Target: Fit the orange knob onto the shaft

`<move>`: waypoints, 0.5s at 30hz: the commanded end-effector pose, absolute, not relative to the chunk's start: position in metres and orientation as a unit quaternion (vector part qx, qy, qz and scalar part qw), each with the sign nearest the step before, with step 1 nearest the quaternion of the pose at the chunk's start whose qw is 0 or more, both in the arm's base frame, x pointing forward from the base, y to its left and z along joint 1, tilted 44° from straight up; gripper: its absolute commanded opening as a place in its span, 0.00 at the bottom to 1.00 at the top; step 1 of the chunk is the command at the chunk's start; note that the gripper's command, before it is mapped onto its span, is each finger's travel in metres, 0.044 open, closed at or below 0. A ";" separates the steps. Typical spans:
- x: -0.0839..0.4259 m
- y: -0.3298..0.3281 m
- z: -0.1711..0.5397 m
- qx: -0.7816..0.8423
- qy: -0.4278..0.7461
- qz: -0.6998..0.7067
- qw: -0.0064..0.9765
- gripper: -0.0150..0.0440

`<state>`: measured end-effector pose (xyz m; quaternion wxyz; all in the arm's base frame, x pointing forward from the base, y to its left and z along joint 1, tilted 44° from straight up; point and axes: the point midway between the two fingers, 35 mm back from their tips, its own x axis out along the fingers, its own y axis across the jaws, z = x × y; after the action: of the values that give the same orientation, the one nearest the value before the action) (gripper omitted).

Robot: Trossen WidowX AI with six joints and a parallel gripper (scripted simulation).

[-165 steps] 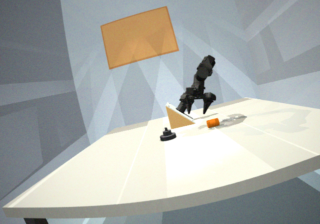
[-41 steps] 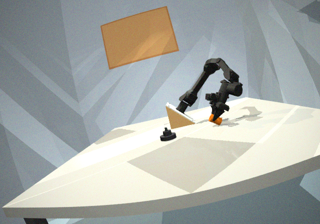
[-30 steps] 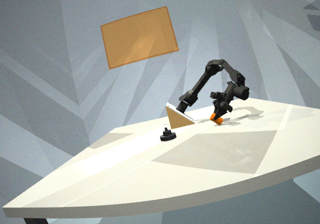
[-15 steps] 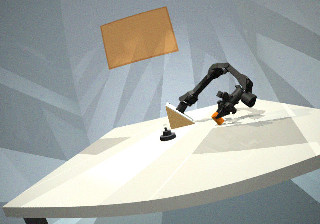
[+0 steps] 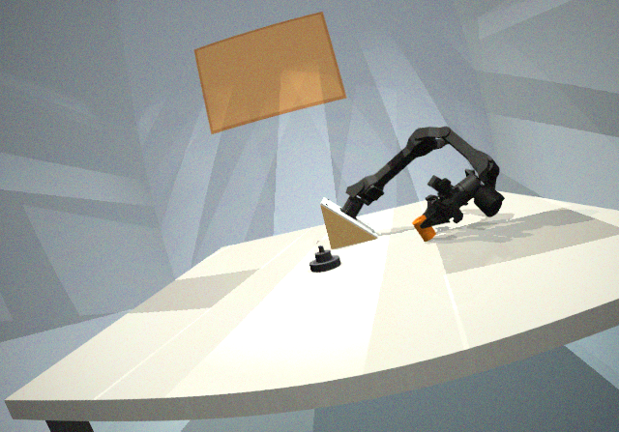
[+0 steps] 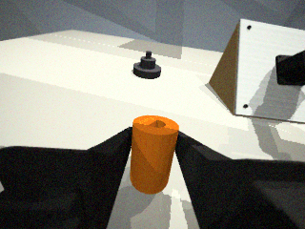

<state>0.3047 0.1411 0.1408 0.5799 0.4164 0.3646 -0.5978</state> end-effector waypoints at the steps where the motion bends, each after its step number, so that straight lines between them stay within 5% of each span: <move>1: 0.304 0.142 0.142 0.422 0.368 -0.595 0.577 0.56; 8: 0.304 0.146 0.146 0.422 0.368 -0.595 0.577 0.56; 11: 0.304 0.144 0.144 0.420 0.368 -0.595 0.578 0.69; 15: 0.304 0.144 0.144 0.420 0.368 -0.595 0.578 0.69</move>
<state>0.3044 0.1439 0.1441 0.5780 0.4202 0.3681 -0.5949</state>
